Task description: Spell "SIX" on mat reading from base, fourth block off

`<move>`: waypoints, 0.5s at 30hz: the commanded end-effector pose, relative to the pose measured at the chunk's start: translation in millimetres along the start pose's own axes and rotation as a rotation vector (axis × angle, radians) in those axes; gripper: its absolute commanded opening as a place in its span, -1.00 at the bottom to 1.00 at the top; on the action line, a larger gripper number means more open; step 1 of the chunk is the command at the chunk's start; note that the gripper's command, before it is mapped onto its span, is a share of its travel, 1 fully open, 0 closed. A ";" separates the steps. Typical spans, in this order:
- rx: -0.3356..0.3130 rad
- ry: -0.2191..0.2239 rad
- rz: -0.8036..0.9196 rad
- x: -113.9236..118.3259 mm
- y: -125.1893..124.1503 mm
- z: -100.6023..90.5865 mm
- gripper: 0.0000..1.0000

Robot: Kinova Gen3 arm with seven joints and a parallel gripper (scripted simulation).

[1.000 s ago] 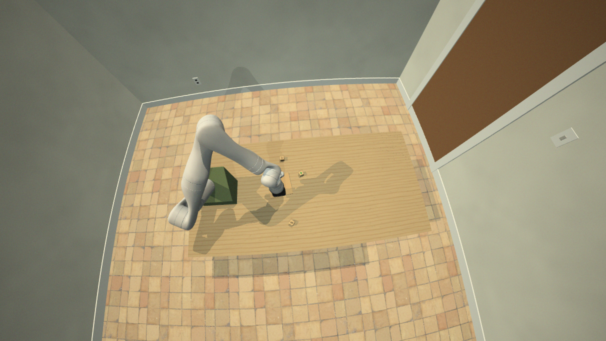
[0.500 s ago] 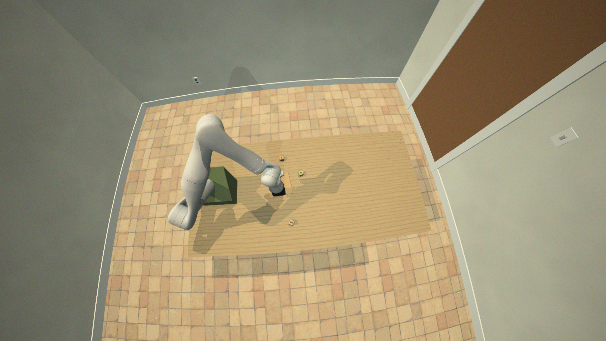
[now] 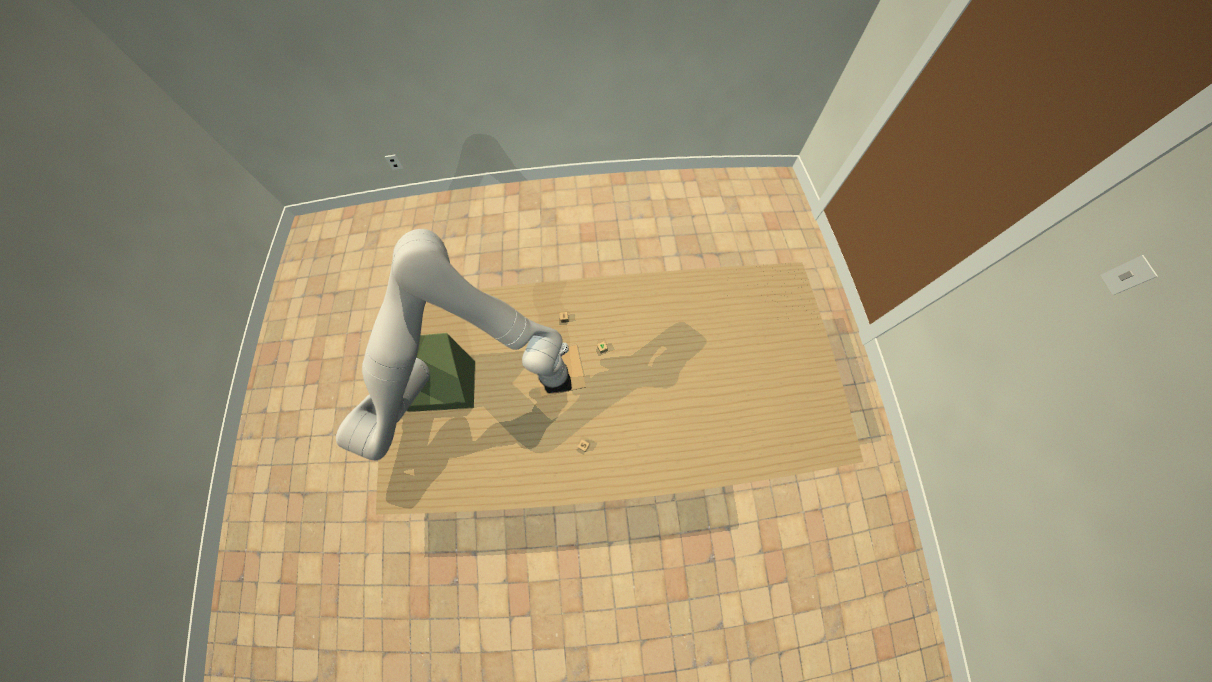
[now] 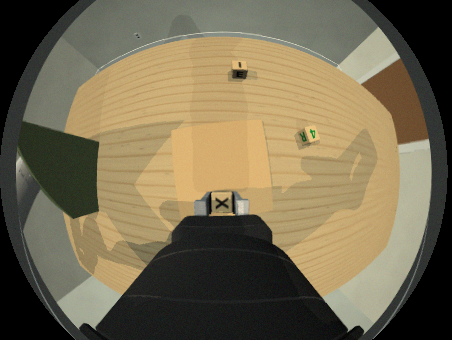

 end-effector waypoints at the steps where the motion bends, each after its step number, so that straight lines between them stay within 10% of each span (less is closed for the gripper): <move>1: 0.000 0.002 0.000 0.5 -0.1 -0.7 -0.01; 15: 0.000 0.002 0.000 0.5 -0.1 1.0 -0.01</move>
Point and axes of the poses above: the point where the finger pads meet when closed, its own z axis out along the fingers, its own x axis across the jaws, y = z × x, the point moved 6 cm from there along -z, back along the fingers, and after that the axes turned 11 degrees about -z, right-handed, at the moved point
